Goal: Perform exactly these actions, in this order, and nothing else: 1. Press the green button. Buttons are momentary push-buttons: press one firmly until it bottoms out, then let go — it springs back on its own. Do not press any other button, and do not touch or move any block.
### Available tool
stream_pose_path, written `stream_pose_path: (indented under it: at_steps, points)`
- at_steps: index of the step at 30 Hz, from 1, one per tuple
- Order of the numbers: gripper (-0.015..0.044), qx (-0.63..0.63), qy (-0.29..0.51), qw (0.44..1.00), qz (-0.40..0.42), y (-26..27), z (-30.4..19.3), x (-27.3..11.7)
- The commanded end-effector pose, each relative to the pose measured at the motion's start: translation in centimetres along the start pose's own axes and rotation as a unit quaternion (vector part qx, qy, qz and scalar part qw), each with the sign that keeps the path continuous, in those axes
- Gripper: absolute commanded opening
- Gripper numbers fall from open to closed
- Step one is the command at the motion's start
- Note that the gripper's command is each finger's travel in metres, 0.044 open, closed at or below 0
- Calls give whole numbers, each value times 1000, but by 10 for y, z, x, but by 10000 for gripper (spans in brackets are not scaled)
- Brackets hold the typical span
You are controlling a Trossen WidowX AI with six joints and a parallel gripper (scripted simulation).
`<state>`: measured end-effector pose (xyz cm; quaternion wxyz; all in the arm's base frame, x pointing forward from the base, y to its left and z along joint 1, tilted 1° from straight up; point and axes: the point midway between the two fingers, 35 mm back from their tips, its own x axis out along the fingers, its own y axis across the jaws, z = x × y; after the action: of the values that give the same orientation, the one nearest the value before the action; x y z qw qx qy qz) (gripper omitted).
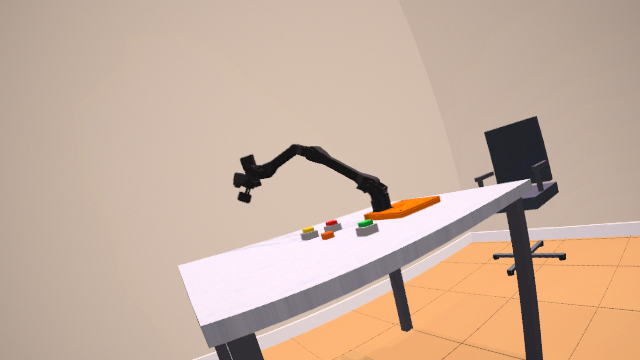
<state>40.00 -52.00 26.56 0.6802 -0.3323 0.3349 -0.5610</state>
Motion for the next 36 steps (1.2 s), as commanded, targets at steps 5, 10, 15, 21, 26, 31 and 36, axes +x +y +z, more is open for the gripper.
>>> stream_pose_path:
  at_steps: [5, 10, 15, 21, 26, 31, 36]
  points:
    - [400, 22, -40, 995, 84, 48, 46, -53]
    - [400, 39, -69, 983, 168, 91, 82, -115]
    - [400, 52, -90, 957, 271, 137, 111, -200]
    - [400, 54, -95, 915, 388, 177, 124, -310]
    - [400, 44, -81, 873, 479, 199, 116, -405]
    - [400, 21, -52, 828, 558, 208, 90, -499]
    - [400, -15, -9, 782, 622, 203, 46, -587]
